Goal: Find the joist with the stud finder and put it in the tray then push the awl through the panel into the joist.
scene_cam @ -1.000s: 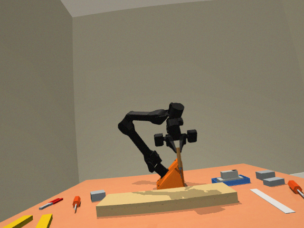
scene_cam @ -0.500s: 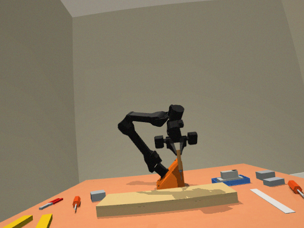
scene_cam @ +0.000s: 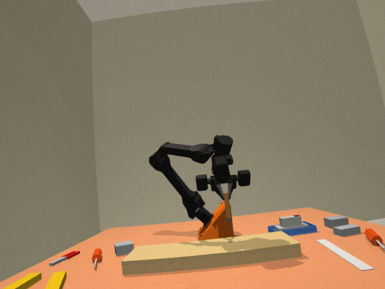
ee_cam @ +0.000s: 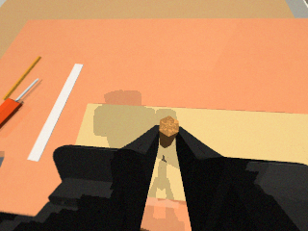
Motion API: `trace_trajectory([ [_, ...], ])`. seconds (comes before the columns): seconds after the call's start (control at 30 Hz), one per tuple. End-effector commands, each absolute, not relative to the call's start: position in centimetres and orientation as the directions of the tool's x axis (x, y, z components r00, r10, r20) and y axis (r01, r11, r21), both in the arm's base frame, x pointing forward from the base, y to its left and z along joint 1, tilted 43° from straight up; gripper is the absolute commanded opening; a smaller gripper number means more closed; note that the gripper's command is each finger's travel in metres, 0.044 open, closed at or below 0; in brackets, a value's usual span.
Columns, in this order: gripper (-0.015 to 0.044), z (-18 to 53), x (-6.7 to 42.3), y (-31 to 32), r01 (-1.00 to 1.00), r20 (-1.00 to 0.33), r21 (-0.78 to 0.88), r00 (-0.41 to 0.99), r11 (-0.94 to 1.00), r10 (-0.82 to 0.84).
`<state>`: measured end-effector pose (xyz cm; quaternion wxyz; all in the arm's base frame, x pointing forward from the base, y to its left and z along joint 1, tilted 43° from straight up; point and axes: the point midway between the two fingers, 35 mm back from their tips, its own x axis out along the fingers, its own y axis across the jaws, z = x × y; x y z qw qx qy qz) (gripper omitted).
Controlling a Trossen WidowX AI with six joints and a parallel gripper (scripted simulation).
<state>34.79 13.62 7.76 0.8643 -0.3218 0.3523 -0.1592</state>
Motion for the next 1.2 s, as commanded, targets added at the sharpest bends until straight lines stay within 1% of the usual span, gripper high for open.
trace_trajectory([
  [0.0, 0.0000, 7.5, 34.7, 13.4, 0.043, -0.510, -0.669, 0.700, 0.742, -0.500],
  [1.17, 0.0000, 5.1, 34.8, 11.2, 0.044, -0.509, -0.669, 0.701, 0.742, -0.500],
])
